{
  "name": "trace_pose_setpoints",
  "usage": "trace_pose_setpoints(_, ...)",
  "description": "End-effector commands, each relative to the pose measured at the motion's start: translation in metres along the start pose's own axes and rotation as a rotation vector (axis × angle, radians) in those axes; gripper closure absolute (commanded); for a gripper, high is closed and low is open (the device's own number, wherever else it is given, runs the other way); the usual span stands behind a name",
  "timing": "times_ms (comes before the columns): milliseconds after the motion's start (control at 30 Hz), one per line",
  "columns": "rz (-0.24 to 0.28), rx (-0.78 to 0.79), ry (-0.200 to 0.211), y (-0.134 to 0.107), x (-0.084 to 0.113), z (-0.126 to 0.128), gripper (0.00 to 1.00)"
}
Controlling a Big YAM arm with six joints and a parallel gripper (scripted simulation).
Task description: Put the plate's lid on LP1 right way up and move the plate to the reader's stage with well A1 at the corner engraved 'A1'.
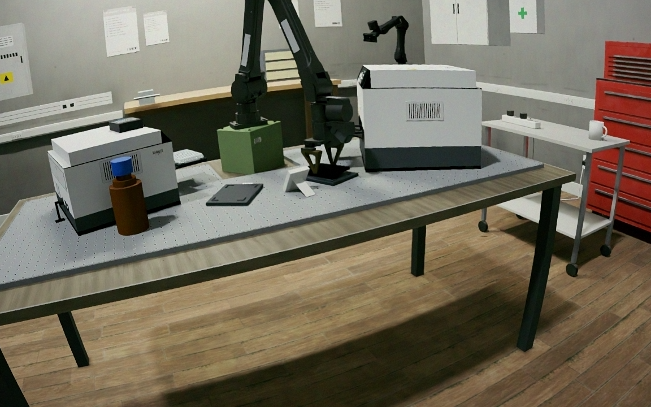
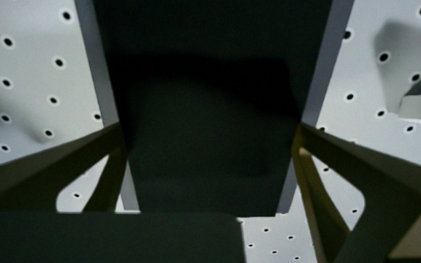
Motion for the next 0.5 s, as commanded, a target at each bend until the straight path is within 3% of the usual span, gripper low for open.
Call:
trace_pose_setpoints(0,-0.055,0.014,0.002,0.023,0.014,0.004,0.15)
trace_pose_setpoints(333,-0.022,0.015,-0.001,0.004,0.008,0.002,0.15)
trace_pose_setpoints(467,-0.027,0.015,-0.001,0.007,0.009,0.003,0.15)
Point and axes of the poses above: the point where the finger pads meet when closed, its own x axis back along the fingers, its own z axis across the jaws, y = z × x, the point moved 4 cm from there along x, back along the fingers, and after that the axes turned 4 degrees about -x, right-handed, at the moved point
